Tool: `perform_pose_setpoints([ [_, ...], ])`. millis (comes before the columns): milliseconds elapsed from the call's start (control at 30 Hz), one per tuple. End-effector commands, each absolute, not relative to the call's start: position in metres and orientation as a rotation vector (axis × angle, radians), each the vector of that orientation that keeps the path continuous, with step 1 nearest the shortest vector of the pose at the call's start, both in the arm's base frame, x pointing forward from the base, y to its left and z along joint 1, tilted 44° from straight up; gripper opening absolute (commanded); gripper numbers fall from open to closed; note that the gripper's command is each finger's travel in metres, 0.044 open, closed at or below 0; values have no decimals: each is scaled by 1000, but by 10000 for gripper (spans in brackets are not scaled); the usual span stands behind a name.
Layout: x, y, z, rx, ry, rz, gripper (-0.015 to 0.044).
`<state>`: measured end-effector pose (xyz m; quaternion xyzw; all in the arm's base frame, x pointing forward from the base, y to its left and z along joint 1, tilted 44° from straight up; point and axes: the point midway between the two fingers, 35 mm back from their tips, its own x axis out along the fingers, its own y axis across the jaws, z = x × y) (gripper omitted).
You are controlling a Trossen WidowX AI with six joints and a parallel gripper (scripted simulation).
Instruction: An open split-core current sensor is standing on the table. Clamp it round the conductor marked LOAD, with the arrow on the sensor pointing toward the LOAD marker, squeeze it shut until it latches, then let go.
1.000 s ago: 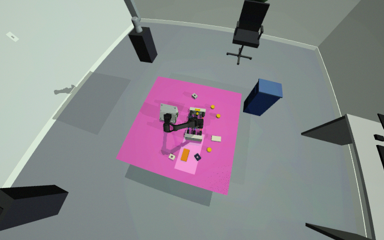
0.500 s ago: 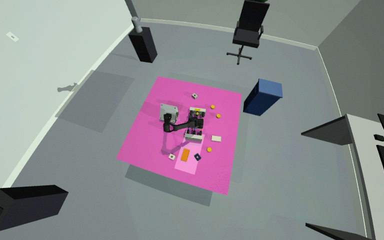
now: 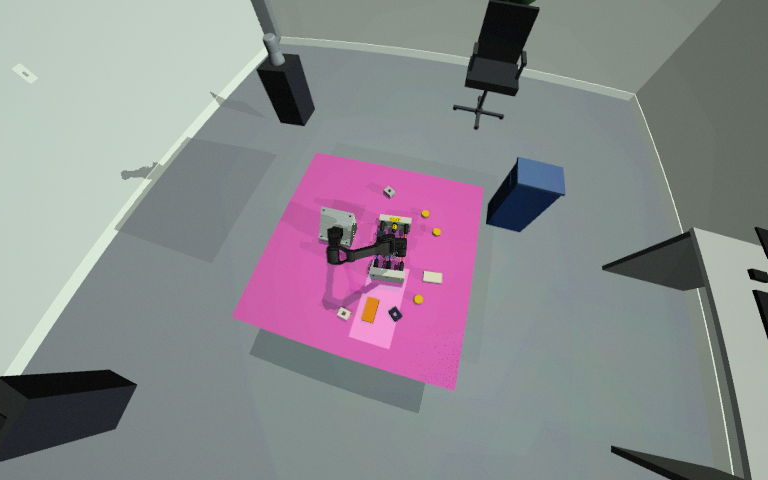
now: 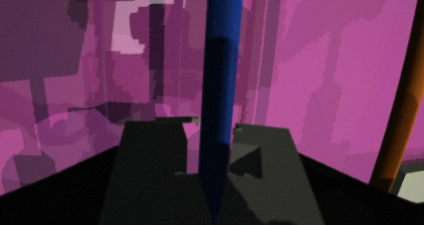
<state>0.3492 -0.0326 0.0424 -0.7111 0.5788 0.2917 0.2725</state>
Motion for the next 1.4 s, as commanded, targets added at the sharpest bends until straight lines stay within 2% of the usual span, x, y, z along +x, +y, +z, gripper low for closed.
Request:
perform_pose_setpoints([
  [0,350,-32,43,-1914,1555,782,0],
  [800,349,-32,43,-1915,1556,784,0],
  [1367,349,-23,52,-1992,1431,733,0],
])
